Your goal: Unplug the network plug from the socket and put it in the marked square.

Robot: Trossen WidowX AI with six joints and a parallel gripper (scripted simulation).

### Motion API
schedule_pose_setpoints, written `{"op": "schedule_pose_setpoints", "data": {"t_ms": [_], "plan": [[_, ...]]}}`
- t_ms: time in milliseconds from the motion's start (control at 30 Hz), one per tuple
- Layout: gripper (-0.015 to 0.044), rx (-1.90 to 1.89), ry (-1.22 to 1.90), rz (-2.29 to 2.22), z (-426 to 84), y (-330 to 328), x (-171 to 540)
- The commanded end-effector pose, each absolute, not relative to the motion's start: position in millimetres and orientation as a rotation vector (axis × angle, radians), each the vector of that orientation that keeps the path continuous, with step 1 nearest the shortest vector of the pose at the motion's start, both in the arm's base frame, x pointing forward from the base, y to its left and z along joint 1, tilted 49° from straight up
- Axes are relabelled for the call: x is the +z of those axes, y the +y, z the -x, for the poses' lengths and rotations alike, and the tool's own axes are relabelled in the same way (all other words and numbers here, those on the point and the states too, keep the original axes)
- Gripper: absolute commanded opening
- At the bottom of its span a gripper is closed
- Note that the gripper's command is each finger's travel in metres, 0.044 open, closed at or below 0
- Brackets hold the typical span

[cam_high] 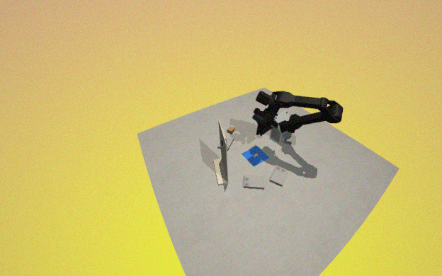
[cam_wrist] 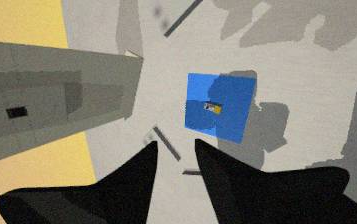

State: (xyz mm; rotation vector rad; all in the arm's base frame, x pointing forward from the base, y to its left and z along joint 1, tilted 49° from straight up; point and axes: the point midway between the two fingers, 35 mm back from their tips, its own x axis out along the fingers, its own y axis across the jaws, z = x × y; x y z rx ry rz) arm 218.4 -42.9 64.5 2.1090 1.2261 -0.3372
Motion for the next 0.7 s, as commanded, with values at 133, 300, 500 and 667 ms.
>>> {"op": "schedule_pose_setpoints", "data": {"t_ms": [133,300,500,667], "plan": [[0.0156,-0.337,1.226,-2.101,-220,-62,80],[0.0156,-0.333,1.225,-2.101,-220,-73,90],[0.0156,-0.326,1.225,-2.103,-219,-85,103],[0.0156,-0.319,1.225,-2.106,-218,-93,113]]}}
